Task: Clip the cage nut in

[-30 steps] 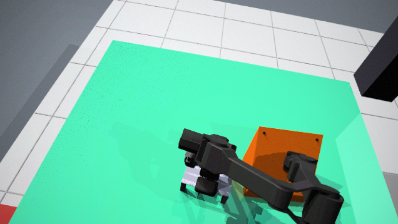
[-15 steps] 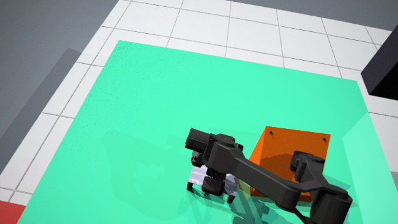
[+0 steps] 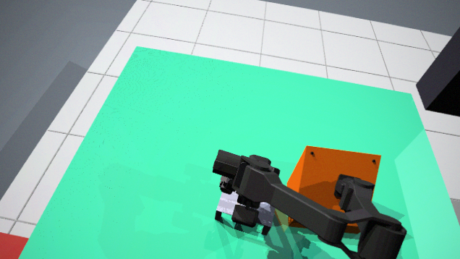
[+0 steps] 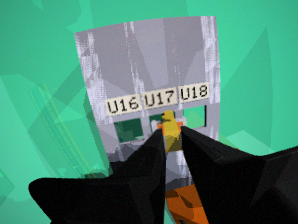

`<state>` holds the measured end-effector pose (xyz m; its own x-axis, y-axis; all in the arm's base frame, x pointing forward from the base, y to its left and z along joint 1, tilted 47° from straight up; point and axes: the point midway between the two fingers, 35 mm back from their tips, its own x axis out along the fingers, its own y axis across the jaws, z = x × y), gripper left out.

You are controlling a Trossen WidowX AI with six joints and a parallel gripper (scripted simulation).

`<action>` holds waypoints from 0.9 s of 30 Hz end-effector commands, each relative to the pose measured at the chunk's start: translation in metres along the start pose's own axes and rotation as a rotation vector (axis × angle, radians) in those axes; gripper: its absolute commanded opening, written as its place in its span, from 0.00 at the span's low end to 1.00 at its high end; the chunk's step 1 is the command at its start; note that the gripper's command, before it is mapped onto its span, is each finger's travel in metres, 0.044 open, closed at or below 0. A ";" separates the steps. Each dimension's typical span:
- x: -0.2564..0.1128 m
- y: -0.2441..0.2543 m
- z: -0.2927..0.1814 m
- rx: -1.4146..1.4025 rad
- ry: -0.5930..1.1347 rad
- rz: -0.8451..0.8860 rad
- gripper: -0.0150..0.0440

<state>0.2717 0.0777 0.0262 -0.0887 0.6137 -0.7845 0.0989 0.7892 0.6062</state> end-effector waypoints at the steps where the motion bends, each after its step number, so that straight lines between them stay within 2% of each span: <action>1: 0.000 0.000 0.000 0.001 -0.001 -0.011 0.31; 27: 0.001 0.003 0.000 0.002 -0.001 -0.054 0.31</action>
<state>0.2720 0.0801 0.0273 -0.0927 0.5784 -0.8105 0.0961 0.8154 0.5709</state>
